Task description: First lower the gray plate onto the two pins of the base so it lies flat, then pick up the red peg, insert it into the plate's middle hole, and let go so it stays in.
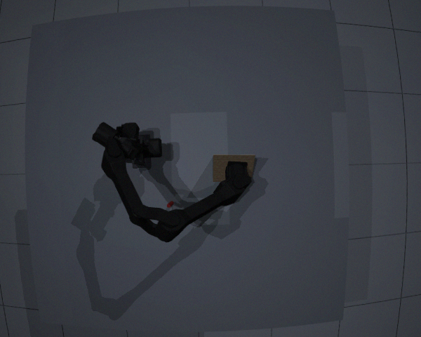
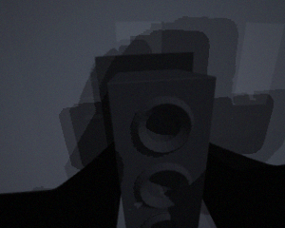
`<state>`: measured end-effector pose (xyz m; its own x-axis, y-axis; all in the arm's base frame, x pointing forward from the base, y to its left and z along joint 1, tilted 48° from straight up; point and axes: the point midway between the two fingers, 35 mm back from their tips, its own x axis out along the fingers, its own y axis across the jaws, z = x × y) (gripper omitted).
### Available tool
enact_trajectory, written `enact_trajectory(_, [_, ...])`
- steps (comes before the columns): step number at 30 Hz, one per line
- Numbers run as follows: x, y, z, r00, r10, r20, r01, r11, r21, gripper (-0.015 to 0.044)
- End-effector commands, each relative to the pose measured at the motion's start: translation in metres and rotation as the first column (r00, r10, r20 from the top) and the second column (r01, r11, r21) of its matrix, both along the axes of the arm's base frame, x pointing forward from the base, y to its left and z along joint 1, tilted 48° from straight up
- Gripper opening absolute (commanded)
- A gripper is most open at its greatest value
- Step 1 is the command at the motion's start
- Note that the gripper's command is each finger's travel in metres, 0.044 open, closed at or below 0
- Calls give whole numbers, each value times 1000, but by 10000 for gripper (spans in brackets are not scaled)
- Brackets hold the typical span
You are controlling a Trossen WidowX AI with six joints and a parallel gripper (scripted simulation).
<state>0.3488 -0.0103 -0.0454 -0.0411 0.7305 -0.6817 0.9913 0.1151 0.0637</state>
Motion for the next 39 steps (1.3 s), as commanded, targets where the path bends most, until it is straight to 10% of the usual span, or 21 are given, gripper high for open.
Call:
enact_trajectory(1, [0, 0, 0, 1000, 2, 3, -2, 1000, -1, 105])
enact_trajectory(14, [0, 0, 0, 1000, 2, 3, -2, 1000, -1, 440])
enact_trajectory(39, [-2, -71, 109, 998, 34, 48, -34, 999, -4, 440])
